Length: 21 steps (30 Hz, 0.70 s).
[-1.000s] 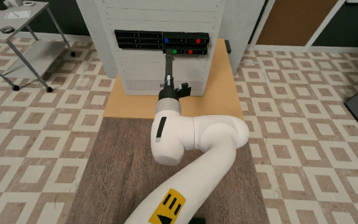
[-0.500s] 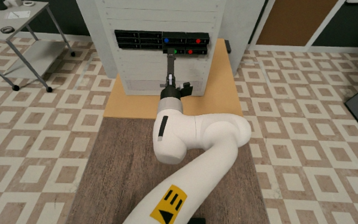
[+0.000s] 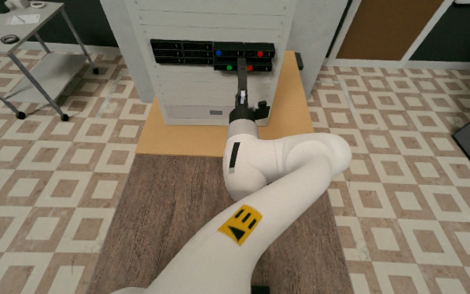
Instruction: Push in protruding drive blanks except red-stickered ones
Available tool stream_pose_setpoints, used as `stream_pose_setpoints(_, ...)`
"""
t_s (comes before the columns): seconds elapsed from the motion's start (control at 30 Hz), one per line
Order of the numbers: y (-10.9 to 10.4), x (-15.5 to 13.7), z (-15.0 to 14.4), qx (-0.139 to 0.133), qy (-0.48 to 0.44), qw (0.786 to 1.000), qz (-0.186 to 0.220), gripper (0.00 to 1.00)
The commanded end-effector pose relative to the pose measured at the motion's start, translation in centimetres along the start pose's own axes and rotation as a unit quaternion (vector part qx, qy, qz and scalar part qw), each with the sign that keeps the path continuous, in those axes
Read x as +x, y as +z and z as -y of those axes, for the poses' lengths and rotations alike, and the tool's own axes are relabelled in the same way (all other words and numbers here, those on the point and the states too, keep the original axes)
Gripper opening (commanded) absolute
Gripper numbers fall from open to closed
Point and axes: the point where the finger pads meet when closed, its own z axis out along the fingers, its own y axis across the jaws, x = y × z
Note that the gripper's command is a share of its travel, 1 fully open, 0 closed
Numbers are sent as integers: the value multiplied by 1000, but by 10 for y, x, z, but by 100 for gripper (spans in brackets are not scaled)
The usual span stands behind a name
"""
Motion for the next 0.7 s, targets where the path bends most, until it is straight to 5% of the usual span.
stream_pose_setpoints(0.0,10,16,1,1,0,1000,1,100)
stream_pose_setpoints(0.67,25,41,1,1,0,1000,1,100)
